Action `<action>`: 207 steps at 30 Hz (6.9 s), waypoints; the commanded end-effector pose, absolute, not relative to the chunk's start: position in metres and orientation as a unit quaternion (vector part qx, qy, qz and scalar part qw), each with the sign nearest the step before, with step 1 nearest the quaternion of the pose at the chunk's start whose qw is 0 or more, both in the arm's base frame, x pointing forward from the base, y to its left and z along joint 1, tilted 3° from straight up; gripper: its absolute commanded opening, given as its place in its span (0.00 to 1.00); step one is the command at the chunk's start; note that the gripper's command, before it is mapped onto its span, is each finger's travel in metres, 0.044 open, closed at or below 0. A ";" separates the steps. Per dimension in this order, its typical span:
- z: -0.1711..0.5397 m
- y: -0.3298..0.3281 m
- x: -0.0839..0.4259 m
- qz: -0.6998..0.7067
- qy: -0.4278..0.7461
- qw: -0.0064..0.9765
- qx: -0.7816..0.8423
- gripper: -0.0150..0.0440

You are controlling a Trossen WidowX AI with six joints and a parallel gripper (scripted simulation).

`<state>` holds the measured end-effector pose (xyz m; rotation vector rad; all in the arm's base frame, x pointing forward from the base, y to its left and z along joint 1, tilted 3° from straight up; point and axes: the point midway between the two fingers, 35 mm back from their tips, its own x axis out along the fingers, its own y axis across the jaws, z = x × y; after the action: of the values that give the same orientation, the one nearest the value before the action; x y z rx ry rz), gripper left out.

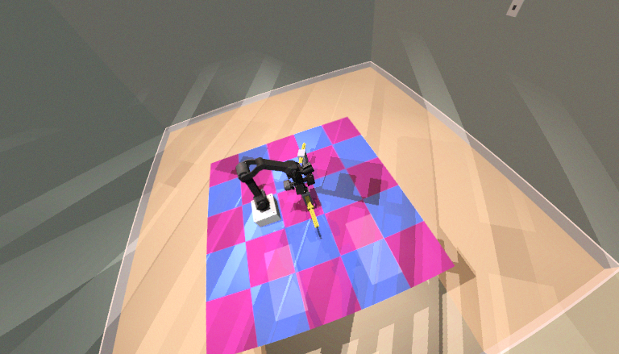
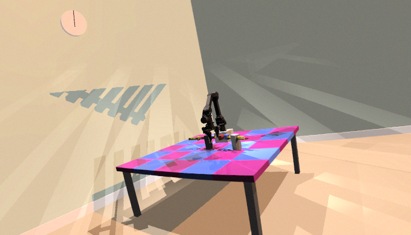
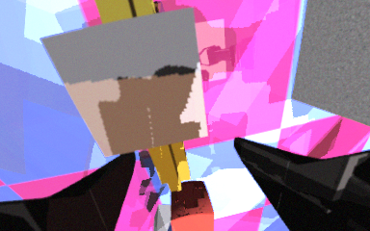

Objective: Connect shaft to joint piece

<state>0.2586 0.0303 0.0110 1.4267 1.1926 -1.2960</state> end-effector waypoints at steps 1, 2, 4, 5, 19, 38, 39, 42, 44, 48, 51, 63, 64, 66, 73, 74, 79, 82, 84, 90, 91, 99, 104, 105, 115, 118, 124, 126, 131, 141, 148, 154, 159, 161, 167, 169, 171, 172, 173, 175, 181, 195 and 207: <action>0.009 0.042 0.262 -0.517 0.477 0.423 0.571 1.00; 0.008 0.046 0.263 -0.516 0.478 0.423 0.571 1.00; 0.008 0.054 0.265 -0.516 0.478 0.423 0.571 1.00; 0.008 0.058 0.265 -0.516 0.478 0.423 0.571 1.00; 0.006 0.098 0.270 -0.515 0.479 0.422 0.572 1.00; -0.022 0.102 0.271 -0.515 0.479 0.422 0.572 1.00; -0.023 0.102 0.271 -0.515 0.479 0.422 0.572 1.00; -0.023 0.102 0.271 -0.515 0.479 0.422 0.572 0.87; -0.023 0.102 0.271 -0.515 0.479 0.422 0.572 0.78; -0.023 0.102 0.271 -0.515 0.479 0.422 0.572 0.60; -0.023 0.102 0.271 -0.515 0.479 0.422 0.572 0.56; -0.023 0.102 0.271 -0.515 0.479 0.422 0.572 0.56; -0.023 0.102 0.271 -0.515 0.479 0.422 0.572 0.56; -0.023 0.102 0.271 -0.515 0.479 0.422 0.572 0.56; -0.023 0.102 0.271 -0.515 0.479 0.422 0.572 0.56; -0.023 0.102 0.271 -0.515 0.479 0.422 0.572 0.56; -0.023 0.102 0.271 -0.515 0.479 0.422 0.572 0.56; -0.023 0.102 0.271 -0.515 0.479 0.422 0.572 0.56; -0.023 0.102 0.271 -0.515 0.479 0.422 0.572 0.56; -0.023 0.102 0.271 -0.515 0.479 0.422 0.572 0.56; -0.023 0.102 0.271 -0.515 0.479 0.422 0.572 0.56; -0.023 0.102 0.271 -0.515 0.479 0.422 0.572 0.56; -0.023 0.102 0.271 -0.515 0.479 0.422 0.572 0.56; -0.023 0.102 0.271 -0.515 0.479 0.422 0.572 0.56; -0.023 0.102 0.271 -0.515 0.479 0.422 0.572 0.56; -0.023 0.102 0.271 -0.515 0.479 0.422 0.572 0.56; -0.023 0.102 0.271 -0.515 0.479 0.422 0.572 0.56; -0.023 0.102 0.271 -0.515 0.479 0.422 0.572 0.56; -0.023 0.102 0.271 -0.515 0.479 0.422 0.572 0.56; -0.023 0.102 0.271 -0.515 0.479 0.422 0.572 0.56; -0.023 0.102 0.271 -0.515 0.479 0.422 0.572 0.56; -0.023 0.101 0.271 -0.515 0.479 0.423 0.571 0.50; -0.023 0.101 0.271 -0.515 0.479 0.423 0.571 0.33; -0.023 0.101 0.271 -0.515 0.479 0.423 0.571 0.25; -0.022 0.101 0.271 -0.516 0.479 0.428 0.567 0.25; -0.021 0.101 0.272 -0.518 0.479 0.437 0.557 0.25; -0.020 0.101 0.273 -0.521 0.480 0.450 0.544 0.25; -0.019 0.100 0.274 -0.522 0.480 0.457 0.537 0.25; -0.018 0.100 0.275 -0.523 0.480 0.463 0.531 0.25; -0.017 0.100 0.276 -0.524 0.480 0.474 0.519 0.25; -0.016 0.100 0.276 -0.526 0.480 0.484 0.509 0.25; -0.016 0.100 0.276 -0.527 0.479 0.481 0.511 0.25; -0.016 0.100 0.276 -0.527 0.479 0.481 0.511 0.55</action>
<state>0.2760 0.0998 -0.0160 1.2458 1.1681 -1.2848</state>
